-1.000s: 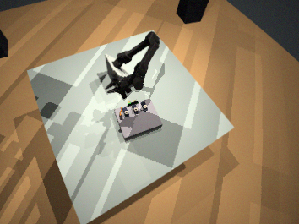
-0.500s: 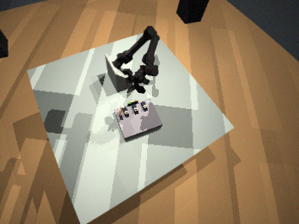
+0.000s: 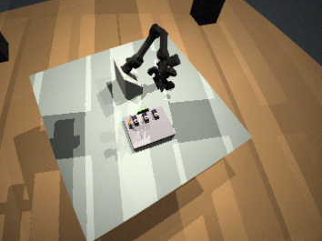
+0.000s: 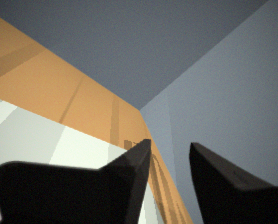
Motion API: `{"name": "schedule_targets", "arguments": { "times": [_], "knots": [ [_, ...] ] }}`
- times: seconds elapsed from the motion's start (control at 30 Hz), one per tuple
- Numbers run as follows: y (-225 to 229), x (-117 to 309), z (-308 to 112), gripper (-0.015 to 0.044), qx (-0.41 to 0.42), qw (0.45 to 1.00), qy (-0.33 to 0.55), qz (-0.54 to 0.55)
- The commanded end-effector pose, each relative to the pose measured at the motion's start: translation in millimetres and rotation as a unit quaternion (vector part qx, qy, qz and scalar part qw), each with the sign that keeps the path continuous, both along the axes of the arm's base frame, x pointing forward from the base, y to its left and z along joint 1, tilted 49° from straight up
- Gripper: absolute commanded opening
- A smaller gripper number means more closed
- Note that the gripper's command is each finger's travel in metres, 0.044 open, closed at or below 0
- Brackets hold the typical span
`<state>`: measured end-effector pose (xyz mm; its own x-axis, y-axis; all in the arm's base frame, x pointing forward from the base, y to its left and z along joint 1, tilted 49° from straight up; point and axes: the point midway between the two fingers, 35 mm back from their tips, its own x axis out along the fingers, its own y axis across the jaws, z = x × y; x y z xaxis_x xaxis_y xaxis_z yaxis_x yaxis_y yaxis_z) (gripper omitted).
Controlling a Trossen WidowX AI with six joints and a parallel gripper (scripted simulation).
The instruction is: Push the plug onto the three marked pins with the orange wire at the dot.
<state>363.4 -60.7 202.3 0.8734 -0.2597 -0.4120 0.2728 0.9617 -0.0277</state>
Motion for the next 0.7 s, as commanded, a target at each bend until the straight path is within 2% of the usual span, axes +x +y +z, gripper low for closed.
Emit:
{"name": "schedule_targets", "arguments": {
  "times": [0.0,0.4,0.67],
  "knots": [
    [15,-6,30,0.0115,-0.004,0.998,-0.057,0.035],
    [59,-46,121,0.0115,-0.019,0.963,-0.232,0.133],
    [62,-14,86,0.0115,-0.015,0.976,-0.145,0.162]
  ]
}}
